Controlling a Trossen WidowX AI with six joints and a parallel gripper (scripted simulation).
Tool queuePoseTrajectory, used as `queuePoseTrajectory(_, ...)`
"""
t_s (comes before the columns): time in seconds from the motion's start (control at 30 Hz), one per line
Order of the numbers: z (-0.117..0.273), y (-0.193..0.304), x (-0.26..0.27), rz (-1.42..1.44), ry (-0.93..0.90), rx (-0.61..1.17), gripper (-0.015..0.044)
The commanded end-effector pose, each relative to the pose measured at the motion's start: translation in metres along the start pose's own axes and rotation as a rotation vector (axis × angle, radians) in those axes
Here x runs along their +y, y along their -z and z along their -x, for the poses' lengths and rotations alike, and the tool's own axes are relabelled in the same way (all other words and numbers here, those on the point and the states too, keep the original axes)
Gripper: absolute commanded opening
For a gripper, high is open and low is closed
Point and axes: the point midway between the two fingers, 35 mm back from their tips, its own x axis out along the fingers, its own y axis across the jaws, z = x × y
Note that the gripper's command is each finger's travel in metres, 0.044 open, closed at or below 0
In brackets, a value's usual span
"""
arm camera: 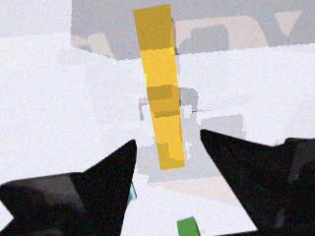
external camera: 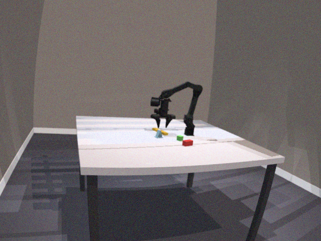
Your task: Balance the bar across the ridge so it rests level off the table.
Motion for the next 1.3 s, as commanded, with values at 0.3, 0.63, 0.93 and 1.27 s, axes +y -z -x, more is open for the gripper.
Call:
queuePoseTrajectory(0.3, -0.018, 0.0, -0.002, 0.006, 0.007, -0.002, 0.0315)
queuePoseTrajectory(0.63, -0.034, 0.0, -0.002, 0.006, 0.007, -0.002, 0.0315)
queuePoseTrajectory(0.93, -0.036, 0.0, -0.003, 0.006, 0.007, -0.002, 0.0315)
queuePoseTrajectory(1.27, -0.036, 0.0, -0.003, 0.006, 0.007, -0.002, 0.0315)
